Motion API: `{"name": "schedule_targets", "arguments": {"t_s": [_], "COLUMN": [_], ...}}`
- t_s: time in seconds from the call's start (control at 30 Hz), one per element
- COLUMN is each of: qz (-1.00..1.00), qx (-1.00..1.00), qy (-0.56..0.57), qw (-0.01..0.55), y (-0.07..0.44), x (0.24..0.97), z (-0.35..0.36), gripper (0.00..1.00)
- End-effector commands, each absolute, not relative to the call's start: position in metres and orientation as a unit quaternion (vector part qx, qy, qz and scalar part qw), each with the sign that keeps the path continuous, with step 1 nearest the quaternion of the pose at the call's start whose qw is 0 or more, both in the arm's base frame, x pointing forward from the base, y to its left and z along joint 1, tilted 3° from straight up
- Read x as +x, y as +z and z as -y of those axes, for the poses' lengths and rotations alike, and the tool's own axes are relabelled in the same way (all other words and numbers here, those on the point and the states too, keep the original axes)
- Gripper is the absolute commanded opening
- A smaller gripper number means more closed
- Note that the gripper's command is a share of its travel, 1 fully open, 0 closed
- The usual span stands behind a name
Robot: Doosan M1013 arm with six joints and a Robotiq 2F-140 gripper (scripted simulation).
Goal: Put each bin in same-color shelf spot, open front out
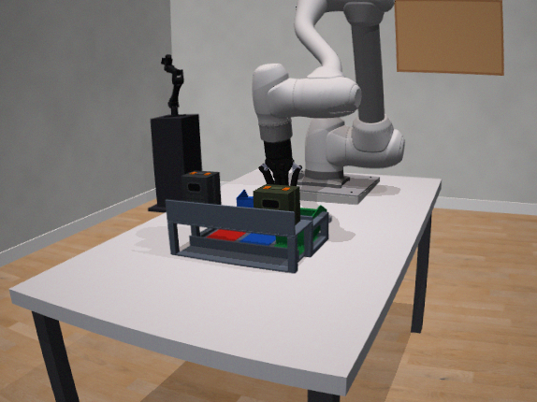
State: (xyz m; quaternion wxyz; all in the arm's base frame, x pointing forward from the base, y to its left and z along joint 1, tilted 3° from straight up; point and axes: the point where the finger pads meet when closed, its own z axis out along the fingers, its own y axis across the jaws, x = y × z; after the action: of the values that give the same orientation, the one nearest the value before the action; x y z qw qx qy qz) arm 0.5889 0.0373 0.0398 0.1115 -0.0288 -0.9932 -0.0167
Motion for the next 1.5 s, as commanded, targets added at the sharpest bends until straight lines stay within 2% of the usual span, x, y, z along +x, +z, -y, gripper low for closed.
{"name": "schedule_targets", "arguments": {"t_s": [0.0,1.47], "qz": [0.993,0.995], "qx": [-0.029,-0.029], "qy": [-0.017,-0.016], "qw": [0.111,0.096], "y": [0.04,0.037], "x": [0.589,0.606], "z": [-0.037,-0.036], "gripper": [0.1,0.1]}}
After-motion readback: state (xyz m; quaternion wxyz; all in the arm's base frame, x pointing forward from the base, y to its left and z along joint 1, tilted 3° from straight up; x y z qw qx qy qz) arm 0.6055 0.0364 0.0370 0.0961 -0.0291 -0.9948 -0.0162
